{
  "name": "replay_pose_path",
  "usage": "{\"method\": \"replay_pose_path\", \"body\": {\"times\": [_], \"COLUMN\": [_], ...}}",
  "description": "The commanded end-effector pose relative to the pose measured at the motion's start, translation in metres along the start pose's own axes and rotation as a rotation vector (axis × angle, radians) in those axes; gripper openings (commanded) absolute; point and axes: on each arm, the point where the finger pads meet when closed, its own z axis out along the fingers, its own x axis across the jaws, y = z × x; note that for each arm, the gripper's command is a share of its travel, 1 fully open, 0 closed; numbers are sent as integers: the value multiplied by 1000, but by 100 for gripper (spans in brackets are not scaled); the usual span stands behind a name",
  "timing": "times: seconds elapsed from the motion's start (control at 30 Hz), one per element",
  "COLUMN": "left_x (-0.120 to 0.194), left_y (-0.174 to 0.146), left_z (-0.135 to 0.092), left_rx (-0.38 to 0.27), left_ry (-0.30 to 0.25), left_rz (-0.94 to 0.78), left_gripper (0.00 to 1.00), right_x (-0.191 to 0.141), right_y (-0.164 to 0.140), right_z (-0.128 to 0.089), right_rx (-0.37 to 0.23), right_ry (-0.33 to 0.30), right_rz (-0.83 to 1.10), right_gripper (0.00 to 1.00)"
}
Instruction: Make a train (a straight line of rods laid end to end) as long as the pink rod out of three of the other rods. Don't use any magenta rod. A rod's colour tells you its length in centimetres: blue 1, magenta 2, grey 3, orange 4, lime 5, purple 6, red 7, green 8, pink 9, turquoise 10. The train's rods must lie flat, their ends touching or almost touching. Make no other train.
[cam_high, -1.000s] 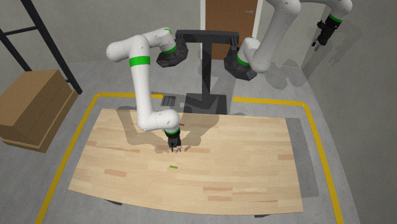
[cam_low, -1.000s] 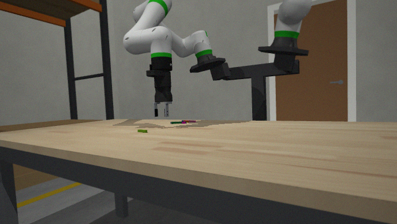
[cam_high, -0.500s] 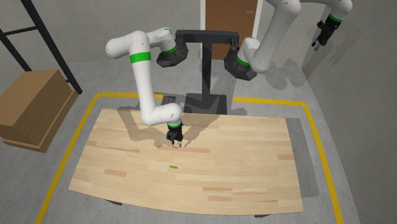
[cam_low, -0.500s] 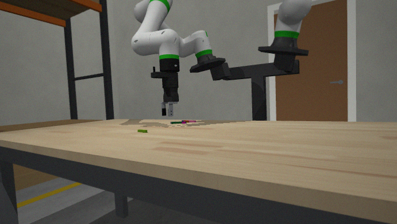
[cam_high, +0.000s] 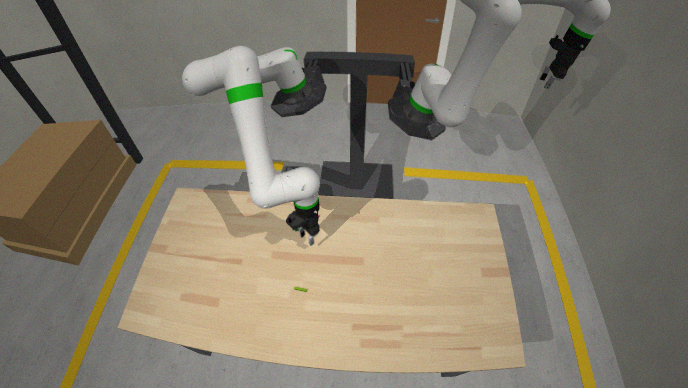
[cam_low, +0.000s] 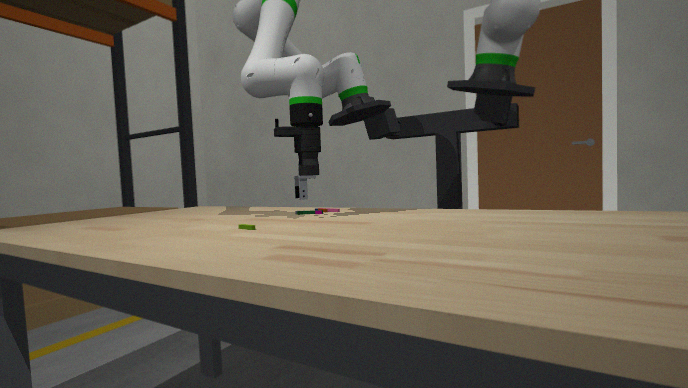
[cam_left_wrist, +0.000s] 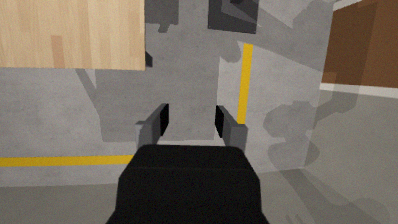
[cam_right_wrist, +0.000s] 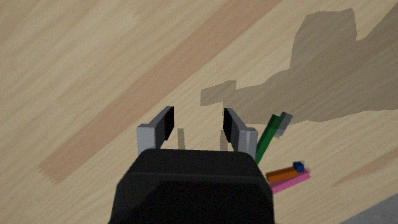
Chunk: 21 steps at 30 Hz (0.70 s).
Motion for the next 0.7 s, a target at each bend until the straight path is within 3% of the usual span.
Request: {"method": "replay_pose_path", "body": {"times": [0.0,0.67], "left_x": [0,0], "left_y": [0,0], "left_z": [-1,-1], "left_rx": [-2,-2], "left_ry": [0,0], "left_rz": [0,0], "left_gripper": [100,100], "right_x": [12,67], "right_y": [13,82], "right_z": [-2,-8], "right_rx": [23,7], "right_ry": [-1,-14], "right_rz": [139,704], "right_gripper": [100,100]}}
